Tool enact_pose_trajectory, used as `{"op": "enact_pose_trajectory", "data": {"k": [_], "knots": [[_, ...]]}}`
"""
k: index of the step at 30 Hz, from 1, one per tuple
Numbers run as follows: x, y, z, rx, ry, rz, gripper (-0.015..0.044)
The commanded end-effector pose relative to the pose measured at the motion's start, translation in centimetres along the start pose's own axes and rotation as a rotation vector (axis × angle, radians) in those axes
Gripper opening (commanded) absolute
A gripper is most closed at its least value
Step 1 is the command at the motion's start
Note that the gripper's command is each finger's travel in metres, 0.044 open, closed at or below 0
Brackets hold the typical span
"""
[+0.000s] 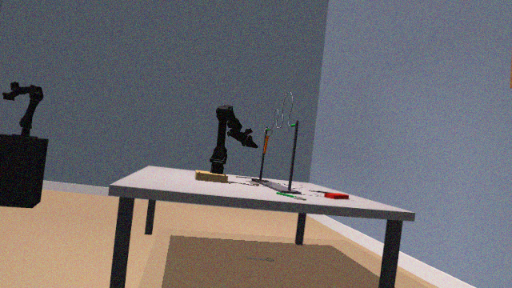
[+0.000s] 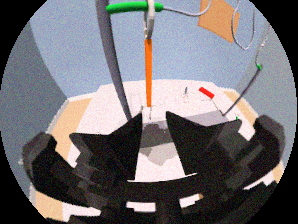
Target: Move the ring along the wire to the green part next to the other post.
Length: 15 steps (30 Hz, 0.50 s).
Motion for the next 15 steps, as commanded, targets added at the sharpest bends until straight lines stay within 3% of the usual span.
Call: {"op": "enact_pose_trajectory", "data": {"k": [1,3,9,13,15], "knots": [[0.0,0.0,0.0,0.004,-0.001,-0.002,0.016],[0.0,0.0,0.0,0.004,-0.001,-0.002,0.016],[-4.7,-0.1,0.0,-0.001,-0.003,0.0,0.0318],[-4.9,-0.2,0.1,-0.001,-0.004,0.001,0.0423],[-4.9,-0.2,0.1,-0.001,-0.004,0.001,0.044]]}}
Point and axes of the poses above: the point midway between the two fingers, 35 mm back from their tips, its own x axis out along the fingers, its own y axis across the jaws, z = x × y, the point moved 6 cm from there along -x, back along the fingers, and after that the axes turned 13 degrees about -x, right-handed, at the moved point
